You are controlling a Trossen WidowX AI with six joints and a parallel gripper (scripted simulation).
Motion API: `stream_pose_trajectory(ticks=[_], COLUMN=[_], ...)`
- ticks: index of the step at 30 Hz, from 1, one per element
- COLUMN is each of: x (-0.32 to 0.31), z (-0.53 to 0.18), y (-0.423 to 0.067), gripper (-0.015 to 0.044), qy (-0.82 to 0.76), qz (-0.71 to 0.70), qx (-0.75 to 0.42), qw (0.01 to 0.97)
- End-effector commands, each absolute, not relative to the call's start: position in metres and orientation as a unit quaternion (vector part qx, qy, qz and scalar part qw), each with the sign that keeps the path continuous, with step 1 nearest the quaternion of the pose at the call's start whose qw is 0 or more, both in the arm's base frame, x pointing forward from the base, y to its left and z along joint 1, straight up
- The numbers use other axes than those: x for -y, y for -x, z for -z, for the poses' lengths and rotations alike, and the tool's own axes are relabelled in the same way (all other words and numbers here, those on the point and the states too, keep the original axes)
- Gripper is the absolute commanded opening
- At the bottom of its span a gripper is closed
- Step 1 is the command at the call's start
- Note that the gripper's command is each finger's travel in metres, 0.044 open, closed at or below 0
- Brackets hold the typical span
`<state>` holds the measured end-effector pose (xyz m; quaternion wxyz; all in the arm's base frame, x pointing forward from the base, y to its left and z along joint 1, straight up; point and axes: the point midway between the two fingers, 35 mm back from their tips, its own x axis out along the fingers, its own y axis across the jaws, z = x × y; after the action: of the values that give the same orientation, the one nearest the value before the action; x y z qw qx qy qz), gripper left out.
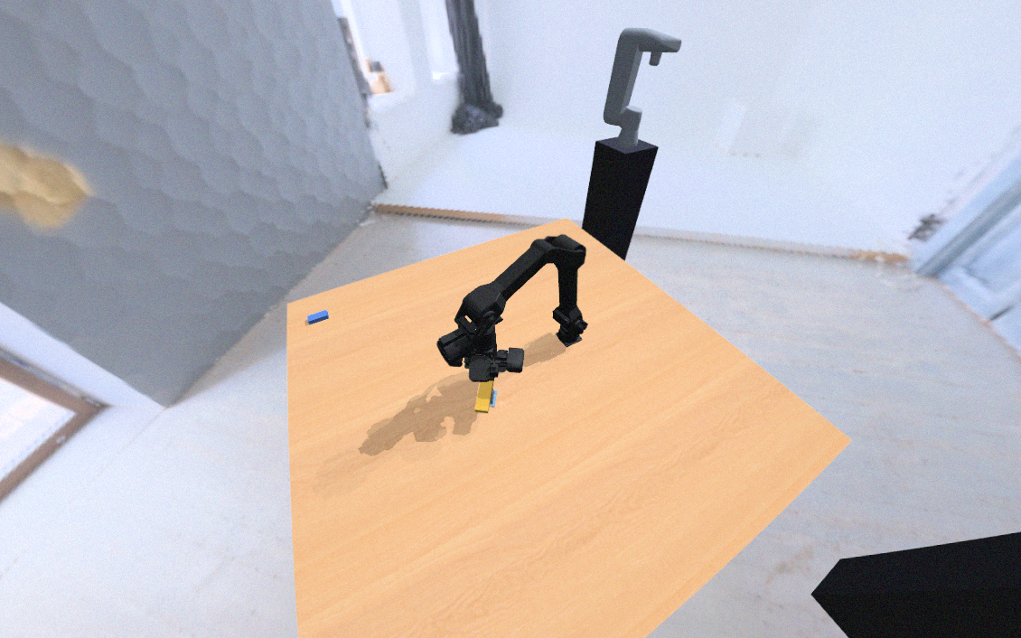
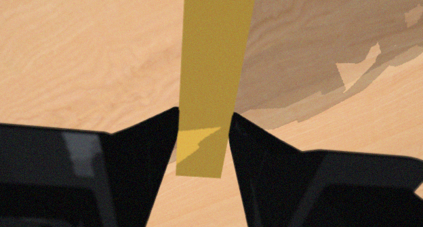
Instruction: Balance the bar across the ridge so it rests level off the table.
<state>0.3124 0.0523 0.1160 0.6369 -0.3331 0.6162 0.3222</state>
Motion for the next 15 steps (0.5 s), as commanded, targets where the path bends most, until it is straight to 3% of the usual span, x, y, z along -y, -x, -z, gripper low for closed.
stream_pose_trajectory(ticks=[1, 15], x=[-0.0533, -0.0533], z=[-0.1148, -0.1136], y=[-0.3127, -0.3127], gripper=[0.0, 0.0], qy=[0.332, 0.332], qz=[-0.325, -0.325], qx=[-0.615, -0.615], qw=[0.637, 0.637])
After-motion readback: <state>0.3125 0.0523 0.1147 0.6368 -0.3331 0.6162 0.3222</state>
